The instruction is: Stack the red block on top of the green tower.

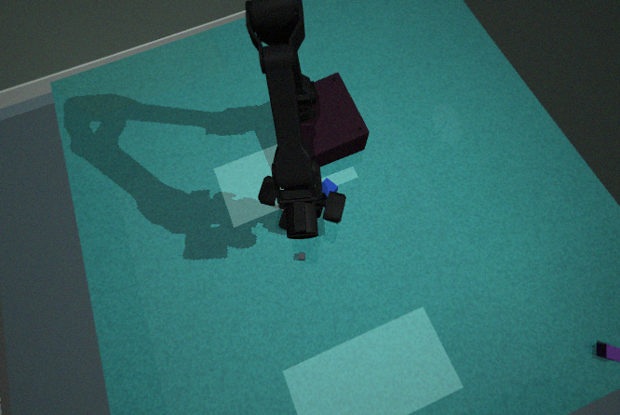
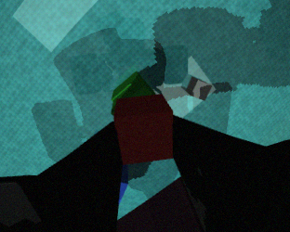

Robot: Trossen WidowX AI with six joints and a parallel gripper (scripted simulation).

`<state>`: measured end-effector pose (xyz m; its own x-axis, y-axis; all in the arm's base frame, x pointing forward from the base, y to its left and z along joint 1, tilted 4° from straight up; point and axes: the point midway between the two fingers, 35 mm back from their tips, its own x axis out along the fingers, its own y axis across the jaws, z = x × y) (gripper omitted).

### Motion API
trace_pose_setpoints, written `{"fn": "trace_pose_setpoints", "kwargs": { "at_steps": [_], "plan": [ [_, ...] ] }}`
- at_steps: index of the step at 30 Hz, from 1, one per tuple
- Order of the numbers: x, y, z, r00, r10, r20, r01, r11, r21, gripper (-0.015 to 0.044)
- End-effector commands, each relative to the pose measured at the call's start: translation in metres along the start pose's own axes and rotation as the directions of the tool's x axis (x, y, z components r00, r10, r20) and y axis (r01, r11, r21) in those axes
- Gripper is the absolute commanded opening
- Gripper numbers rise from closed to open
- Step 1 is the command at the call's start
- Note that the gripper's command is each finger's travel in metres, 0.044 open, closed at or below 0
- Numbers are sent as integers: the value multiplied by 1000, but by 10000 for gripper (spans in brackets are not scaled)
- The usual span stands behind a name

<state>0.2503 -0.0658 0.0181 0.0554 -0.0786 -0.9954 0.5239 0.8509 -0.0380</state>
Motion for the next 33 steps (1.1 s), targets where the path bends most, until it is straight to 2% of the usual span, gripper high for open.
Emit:
{"fn": "trace_pose_setpoints", "kwargs": {
  "at_steps": [1, 23, 33],
  "plan": [
    [1, 1, 0, 1000, 5, -2, -5, 1000, -4, 0],
    [-3, 1, 0, 1000, 5, -2, -5, 1000, -4, 0],
    [1, 0, 0, 1000, 0, -1, 0, 1000, 0, 263]
  ]
}}
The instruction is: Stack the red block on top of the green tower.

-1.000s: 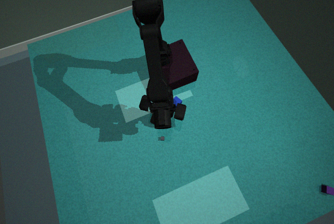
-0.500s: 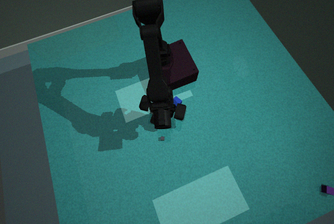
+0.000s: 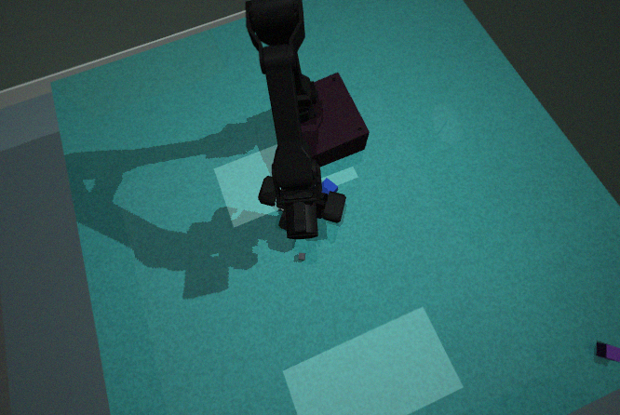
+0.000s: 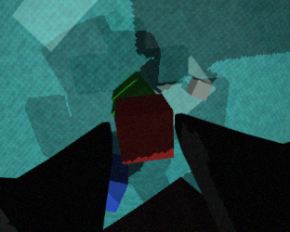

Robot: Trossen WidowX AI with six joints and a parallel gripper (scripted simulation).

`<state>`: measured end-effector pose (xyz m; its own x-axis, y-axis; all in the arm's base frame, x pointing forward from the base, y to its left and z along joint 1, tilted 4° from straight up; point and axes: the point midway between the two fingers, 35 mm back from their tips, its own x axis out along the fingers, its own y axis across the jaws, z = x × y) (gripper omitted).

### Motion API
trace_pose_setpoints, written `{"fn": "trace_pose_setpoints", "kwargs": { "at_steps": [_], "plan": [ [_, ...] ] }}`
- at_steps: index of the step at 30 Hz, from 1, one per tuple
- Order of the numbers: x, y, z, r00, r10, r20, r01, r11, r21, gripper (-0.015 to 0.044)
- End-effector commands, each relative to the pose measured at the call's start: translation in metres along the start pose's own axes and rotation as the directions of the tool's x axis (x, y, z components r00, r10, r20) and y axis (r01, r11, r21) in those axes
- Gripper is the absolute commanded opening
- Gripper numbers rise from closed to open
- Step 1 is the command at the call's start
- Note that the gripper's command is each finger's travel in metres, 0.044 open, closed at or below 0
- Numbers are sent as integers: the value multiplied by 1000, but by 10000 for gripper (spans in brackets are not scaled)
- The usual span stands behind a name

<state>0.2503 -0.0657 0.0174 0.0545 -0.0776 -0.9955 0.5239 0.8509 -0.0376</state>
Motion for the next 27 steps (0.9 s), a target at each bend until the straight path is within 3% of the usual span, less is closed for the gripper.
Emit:
{"fn": "trace_pose_setpoints", "kwargs": {
  "at_steps": [1, 7, 27],
  "plan": [
    [0, 0, 0, 1000, -1, 0, 1, 1000, 0, 289],
    [0, 0, 0, 1000, -1, 0, 1, 1000, 0, 440],
    [0, 0, 0, 1000, -1, 0, 1, 1000, 0, 440]
  ]
}}
